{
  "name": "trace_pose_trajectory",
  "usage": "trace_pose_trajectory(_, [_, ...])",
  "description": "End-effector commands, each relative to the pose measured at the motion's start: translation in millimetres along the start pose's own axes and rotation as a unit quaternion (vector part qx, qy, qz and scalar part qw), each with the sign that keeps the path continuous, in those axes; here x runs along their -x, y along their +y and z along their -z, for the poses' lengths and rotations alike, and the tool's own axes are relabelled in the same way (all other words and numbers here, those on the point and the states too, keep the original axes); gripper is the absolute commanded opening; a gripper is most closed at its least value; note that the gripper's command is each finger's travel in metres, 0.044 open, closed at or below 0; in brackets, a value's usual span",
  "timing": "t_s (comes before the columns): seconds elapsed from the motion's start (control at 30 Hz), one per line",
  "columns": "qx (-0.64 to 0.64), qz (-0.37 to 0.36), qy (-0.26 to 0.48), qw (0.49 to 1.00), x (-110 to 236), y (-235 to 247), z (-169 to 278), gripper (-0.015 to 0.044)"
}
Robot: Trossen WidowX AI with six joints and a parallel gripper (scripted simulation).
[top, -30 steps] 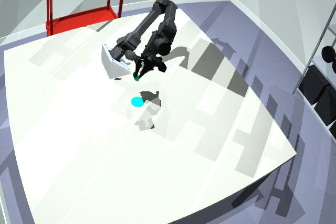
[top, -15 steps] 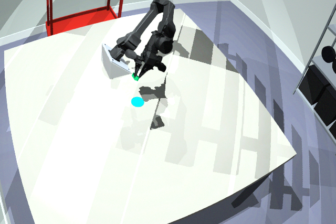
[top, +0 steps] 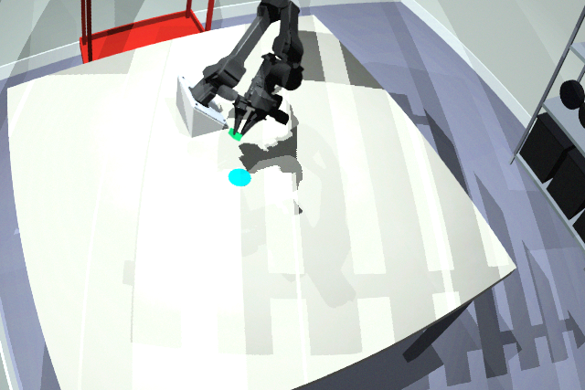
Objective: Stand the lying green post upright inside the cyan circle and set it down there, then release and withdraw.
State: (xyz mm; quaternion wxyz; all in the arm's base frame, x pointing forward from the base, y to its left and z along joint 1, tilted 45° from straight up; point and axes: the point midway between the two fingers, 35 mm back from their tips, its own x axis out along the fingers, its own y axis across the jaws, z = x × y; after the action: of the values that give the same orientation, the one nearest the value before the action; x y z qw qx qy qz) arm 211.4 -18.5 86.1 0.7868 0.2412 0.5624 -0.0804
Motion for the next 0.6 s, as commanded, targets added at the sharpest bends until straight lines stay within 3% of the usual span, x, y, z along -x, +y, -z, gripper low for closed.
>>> trace_pose_trajectory(0.0, [-0.003, 0.003, -0.009, 1.0, -1.1, -1.0, 2.2, 0.0023])
trace_pose_trajectory(0.57, [-0.015, 0.009, -0.063, 0.998, -0.8, -1.6, 2.7, 0.0023])
